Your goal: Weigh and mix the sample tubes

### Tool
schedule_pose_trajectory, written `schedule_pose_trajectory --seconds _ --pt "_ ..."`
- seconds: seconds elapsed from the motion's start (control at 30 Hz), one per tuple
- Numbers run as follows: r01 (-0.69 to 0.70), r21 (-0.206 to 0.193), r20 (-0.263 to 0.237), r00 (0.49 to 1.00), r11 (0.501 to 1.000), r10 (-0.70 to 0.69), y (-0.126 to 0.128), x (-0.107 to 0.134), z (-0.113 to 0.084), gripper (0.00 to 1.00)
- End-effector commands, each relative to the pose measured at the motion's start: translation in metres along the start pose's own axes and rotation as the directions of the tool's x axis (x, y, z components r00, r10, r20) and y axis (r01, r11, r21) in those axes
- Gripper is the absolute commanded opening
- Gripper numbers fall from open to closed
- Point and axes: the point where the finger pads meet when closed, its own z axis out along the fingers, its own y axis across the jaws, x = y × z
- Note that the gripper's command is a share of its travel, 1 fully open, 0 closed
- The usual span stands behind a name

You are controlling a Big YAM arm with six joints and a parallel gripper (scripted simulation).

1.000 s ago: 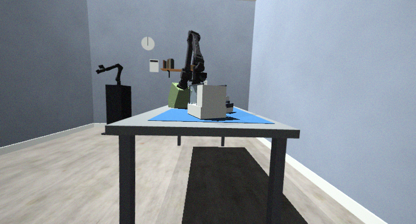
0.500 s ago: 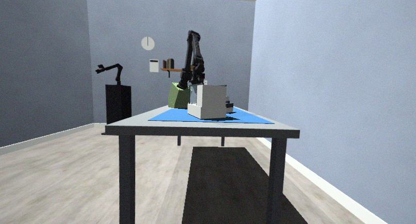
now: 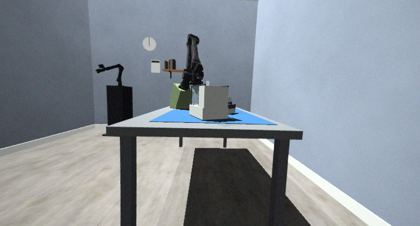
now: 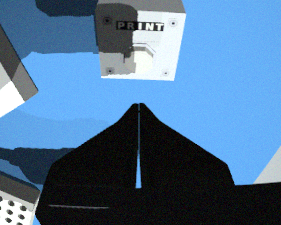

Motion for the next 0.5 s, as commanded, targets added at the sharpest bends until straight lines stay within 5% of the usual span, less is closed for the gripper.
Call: schedule_pose_trajectory --seconds 0.0,0.07,0.23,0.47 --pt "-0.025 -0.002 0.145 0.989 1.000 0.025 0.003 -0.006 -0.002 0.00" --pt "-0.030 -0.003 0.211 0.977 1.000 0.030 0.004 -0.002 -0.003 0.00" --pt "-0.034 -0.004 0.267 0.963 0.999 0.033 0.004 0.003 -0.004 0.00" --pt "-0.034 -0.004 0.266 0.963 0.999 0.034 0.004 0.014 -0.005 0.00"
